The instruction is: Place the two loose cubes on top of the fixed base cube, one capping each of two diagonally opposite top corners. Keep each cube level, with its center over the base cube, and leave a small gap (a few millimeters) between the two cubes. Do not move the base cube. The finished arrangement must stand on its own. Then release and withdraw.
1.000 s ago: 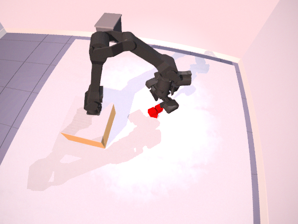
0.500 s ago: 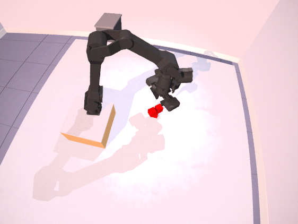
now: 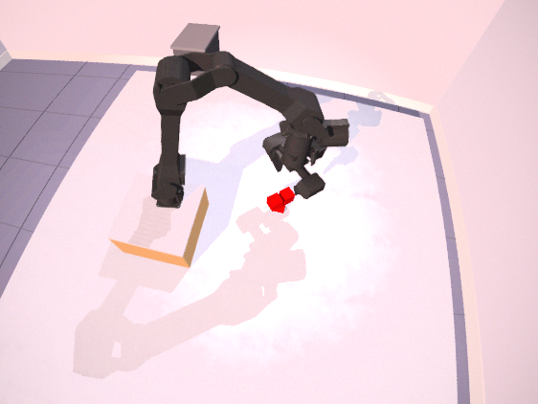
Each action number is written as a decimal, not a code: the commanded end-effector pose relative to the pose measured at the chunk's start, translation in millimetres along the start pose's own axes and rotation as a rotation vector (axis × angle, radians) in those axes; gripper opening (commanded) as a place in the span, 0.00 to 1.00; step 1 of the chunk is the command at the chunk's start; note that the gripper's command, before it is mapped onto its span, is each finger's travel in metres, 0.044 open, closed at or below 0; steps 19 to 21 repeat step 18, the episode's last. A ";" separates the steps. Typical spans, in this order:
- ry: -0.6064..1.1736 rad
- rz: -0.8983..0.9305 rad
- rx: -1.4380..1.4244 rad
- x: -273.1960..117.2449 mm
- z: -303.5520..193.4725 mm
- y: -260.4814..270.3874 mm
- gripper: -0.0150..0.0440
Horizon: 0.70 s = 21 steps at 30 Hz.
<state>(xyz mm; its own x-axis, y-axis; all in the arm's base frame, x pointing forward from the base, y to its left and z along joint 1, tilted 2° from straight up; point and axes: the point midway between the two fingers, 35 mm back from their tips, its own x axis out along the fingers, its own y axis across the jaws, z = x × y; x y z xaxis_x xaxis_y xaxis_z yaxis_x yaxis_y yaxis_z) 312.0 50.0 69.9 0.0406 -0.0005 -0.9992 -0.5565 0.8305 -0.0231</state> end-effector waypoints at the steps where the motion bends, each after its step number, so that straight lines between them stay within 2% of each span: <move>1: -0.007 -0.004 0.000 -4.5 2.1 -1.0 0.93; 5: -0.002 0.000 0.000 -1.7 4.2 9.0 0.93; 13: -0.004 0.009 0.000 -3.7 26.9 114.5 0.93; 21: -0.004 0.009 0.000 -3.7 27.0 117.0 0.93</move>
